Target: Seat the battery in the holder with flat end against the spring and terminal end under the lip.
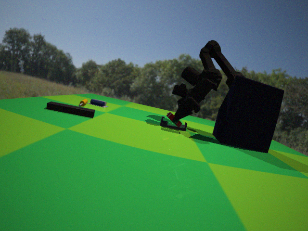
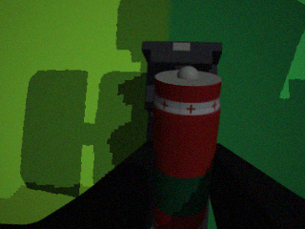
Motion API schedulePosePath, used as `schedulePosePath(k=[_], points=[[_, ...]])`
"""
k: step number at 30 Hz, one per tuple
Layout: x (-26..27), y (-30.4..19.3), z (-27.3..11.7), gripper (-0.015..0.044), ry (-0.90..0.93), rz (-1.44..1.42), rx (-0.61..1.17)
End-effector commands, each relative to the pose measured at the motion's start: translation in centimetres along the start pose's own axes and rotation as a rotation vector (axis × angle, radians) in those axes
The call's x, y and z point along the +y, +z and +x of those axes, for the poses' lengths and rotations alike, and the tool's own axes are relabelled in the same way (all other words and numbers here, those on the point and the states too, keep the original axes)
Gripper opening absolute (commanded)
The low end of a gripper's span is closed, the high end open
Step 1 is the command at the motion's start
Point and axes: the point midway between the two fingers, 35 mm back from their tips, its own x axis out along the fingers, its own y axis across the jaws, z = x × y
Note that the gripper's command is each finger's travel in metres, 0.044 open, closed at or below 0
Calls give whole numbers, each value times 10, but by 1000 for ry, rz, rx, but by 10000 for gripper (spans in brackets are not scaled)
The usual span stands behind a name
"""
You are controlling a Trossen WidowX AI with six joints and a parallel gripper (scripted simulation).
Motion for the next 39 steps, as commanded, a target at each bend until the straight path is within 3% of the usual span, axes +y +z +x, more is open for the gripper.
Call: schedulePosePath(k=[1,39], points=[[2,-8,-3,69,9,-15,13],[3,-11,-5,69,11,-14,17]])
